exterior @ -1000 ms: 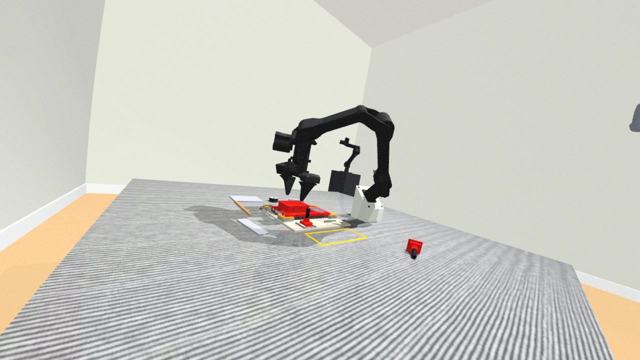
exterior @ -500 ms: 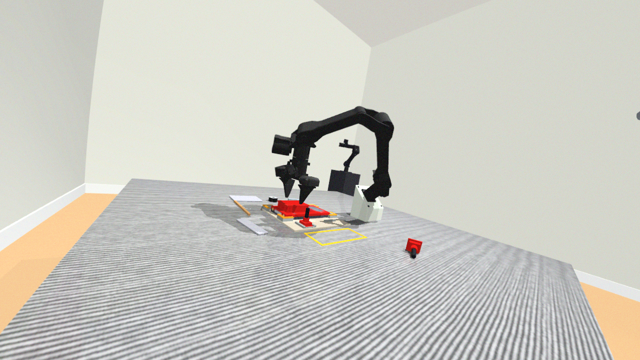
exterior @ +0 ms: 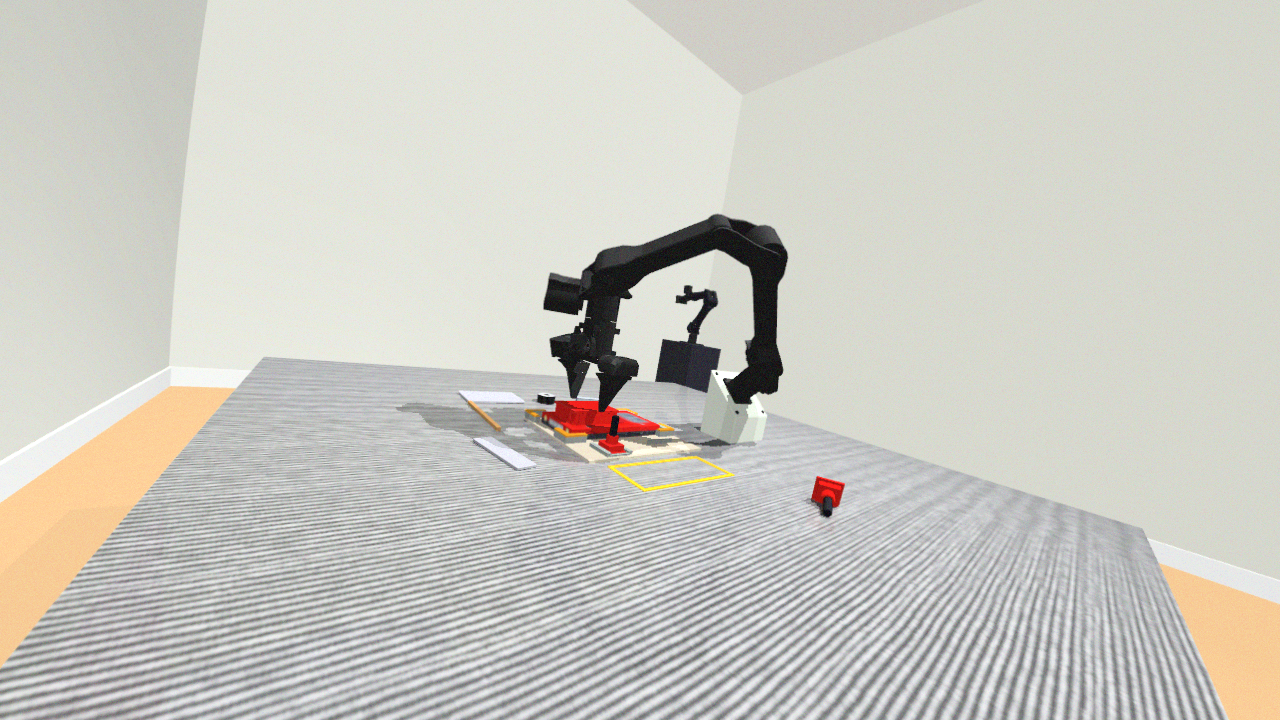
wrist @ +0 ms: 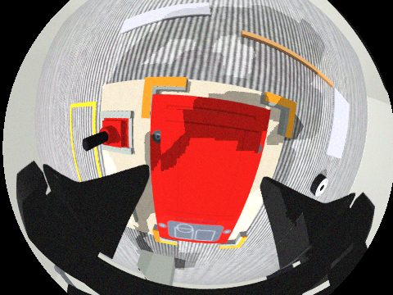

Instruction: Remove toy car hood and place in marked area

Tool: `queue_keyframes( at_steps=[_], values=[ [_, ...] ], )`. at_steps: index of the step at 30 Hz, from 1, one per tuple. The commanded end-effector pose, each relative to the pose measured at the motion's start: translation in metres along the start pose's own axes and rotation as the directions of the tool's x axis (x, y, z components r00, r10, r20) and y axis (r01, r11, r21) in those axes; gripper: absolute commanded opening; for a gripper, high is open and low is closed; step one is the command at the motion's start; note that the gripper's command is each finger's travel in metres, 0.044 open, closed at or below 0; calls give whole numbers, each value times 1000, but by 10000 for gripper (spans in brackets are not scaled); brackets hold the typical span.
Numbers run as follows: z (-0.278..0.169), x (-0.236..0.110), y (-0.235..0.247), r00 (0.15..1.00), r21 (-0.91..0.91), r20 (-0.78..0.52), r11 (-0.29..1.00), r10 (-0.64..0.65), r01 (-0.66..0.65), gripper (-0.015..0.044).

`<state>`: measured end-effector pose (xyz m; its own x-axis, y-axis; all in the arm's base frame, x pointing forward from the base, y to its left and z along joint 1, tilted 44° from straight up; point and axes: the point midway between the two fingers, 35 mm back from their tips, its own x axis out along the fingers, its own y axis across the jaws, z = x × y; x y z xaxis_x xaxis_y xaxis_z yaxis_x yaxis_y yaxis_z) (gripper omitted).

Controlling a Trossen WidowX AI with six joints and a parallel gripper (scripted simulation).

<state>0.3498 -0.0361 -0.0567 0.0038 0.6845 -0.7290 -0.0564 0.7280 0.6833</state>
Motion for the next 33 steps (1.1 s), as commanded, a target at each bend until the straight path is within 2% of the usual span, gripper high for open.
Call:
queue_keyframes(
  at_steps=[1,32,33],
  values=[
    [-2,4,0,1000,8,-2,1000,6,-6,440],
    [-2,18,0,1000,8,-2,1000,7,-7,440],
    [0,16,0,1000,-1,1,1000,1,-1,414]
  ],
)
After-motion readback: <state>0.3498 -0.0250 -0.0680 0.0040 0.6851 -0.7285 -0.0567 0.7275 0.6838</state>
